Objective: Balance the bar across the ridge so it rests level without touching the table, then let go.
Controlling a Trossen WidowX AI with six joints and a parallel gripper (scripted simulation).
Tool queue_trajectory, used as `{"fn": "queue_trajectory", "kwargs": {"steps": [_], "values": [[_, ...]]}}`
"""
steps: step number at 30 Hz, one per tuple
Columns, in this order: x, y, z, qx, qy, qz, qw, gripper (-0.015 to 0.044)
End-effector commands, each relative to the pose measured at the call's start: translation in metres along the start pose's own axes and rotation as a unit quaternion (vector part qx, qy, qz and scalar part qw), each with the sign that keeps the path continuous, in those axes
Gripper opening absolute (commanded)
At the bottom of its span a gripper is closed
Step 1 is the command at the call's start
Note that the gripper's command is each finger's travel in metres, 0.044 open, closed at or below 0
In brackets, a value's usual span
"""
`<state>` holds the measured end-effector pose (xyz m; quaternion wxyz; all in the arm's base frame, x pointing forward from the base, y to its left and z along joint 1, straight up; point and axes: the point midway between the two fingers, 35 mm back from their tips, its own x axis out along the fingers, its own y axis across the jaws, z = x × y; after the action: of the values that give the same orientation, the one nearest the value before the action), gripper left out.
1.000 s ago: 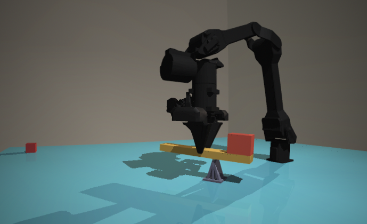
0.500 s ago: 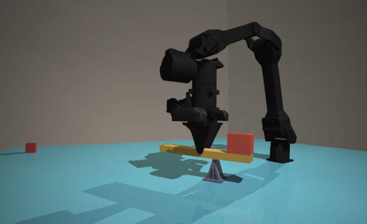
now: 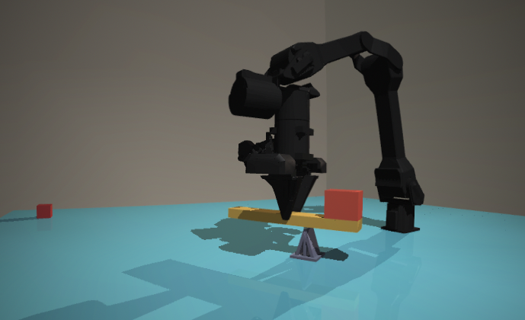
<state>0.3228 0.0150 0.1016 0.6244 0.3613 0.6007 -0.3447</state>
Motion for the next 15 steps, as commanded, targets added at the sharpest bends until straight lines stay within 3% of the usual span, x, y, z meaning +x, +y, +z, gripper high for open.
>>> {"fn": "queue_trajectory", "kwargs": {"steps": [1,15], "values": [[0.0002,-0.0011,-0.0001,0.0,0.001,-0.003,1.0,0.0],[-0.0001,-0.0001,0.0,0.0,0.0,0.0,1.0,0.0]]}}
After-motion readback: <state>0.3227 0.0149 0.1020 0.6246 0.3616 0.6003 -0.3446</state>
